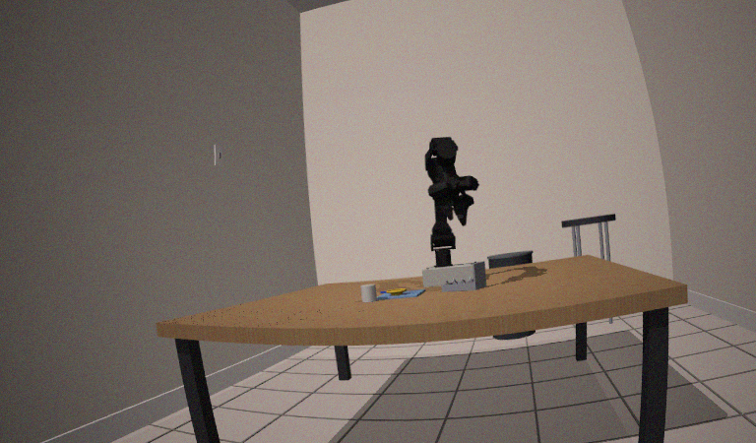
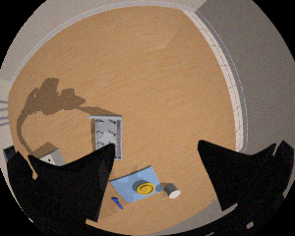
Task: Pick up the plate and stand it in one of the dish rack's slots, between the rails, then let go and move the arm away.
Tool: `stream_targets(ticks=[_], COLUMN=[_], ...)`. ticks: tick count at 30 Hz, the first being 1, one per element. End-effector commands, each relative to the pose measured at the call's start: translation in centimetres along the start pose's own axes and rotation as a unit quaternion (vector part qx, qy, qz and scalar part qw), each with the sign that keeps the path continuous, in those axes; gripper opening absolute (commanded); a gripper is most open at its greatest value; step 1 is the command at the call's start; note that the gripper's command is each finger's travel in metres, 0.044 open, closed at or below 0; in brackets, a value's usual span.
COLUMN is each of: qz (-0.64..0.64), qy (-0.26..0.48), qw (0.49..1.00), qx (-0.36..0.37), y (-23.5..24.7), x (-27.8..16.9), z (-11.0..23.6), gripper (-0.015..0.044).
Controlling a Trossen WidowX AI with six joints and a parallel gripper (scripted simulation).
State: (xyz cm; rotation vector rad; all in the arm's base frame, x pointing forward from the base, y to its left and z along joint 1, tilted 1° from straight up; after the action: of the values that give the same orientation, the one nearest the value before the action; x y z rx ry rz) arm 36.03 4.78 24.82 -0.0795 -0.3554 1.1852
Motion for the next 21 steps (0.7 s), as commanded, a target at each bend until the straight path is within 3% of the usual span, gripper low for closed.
stream_targets(ticks=[1, 21], qz=[-0.059, -0.372], qy=[0.020, 0.108], qw=[0.998, 0.921], qx=[0.007, 0.026], y=[-0.8, -2.6], x=[-2.0, -13.1], z=[-0.2, 0.7], gripper=[0.0400, 0.0400])
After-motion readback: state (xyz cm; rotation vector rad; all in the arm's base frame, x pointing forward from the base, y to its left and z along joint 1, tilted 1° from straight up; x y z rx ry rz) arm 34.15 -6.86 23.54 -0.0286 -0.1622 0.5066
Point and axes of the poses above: the point midway between the two fingers, 35 mm back from their tips, its own z axis back along the fingers, its own y axis across the jaws, x = y × z, the point moved 7 cm from there along z, back along the fingers, and after that the axes turned 4 degrees about z, right-handed, at the moved point
